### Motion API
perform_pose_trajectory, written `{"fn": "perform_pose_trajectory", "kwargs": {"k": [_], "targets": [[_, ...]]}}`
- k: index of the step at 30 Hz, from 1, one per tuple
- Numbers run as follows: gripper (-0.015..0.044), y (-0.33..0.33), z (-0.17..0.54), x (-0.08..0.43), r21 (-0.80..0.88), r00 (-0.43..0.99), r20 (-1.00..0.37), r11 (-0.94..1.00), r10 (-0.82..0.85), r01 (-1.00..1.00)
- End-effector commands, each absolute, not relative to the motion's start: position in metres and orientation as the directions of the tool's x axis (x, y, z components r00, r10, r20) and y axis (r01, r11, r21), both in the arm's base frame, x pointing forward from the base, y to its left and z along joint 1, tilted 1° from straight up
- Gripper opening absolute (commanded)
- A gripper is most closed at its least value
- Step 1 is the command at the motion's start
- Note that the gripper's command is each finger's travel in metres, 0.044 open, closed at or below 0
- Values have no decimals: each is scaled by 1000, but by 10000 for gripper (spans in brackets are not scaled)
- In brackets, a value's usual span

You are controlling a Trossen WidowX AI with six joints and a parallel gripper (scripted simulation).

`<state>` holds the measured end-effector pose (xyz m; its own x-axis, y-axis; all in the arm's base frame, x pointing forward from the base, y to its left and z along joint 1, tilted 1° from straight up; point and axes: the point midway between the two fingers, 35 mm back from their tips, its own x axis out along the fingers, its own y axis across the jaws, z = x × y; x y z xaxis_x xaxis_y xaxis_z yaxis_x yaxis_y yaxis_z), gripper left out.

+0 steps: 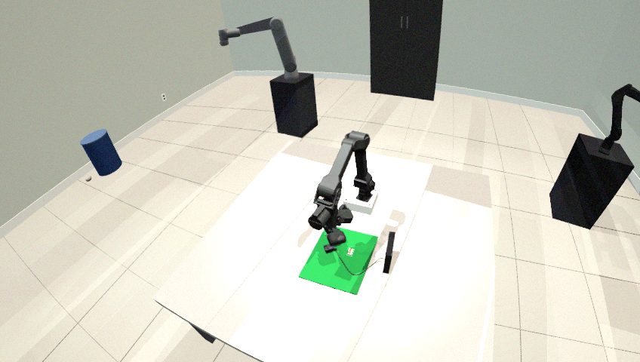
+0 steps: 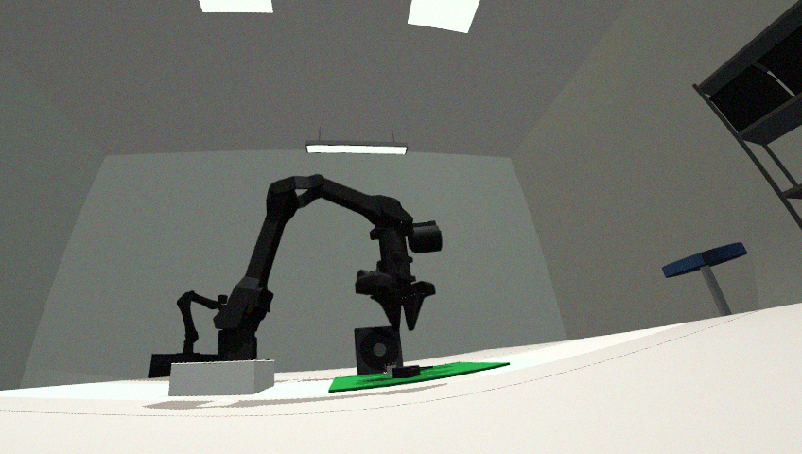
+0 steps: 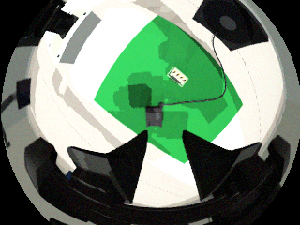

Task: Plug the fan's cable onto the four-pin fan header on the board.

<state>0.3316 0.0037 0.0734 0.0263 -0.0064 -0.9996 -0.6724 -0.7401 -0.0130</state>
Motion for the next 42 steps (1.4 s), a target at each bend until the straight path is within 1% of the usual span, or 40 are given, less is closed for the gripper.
{"fn": "perform_pose_trajectory", "kwargs": {"k": [1, 25, 34, 42], "targets": [[205, 3, 73, 331, -10, 26, -1000, -739, -9, -673], [205, 3, 73, 331, -10, 26, -1000, -739, -9, -673], [440, 3, 73, 331, -10, 26, -1000, -739, -9, -673], [440, 3, 73, 331, -10, 26, -1000, -739, -9, -673]]}}
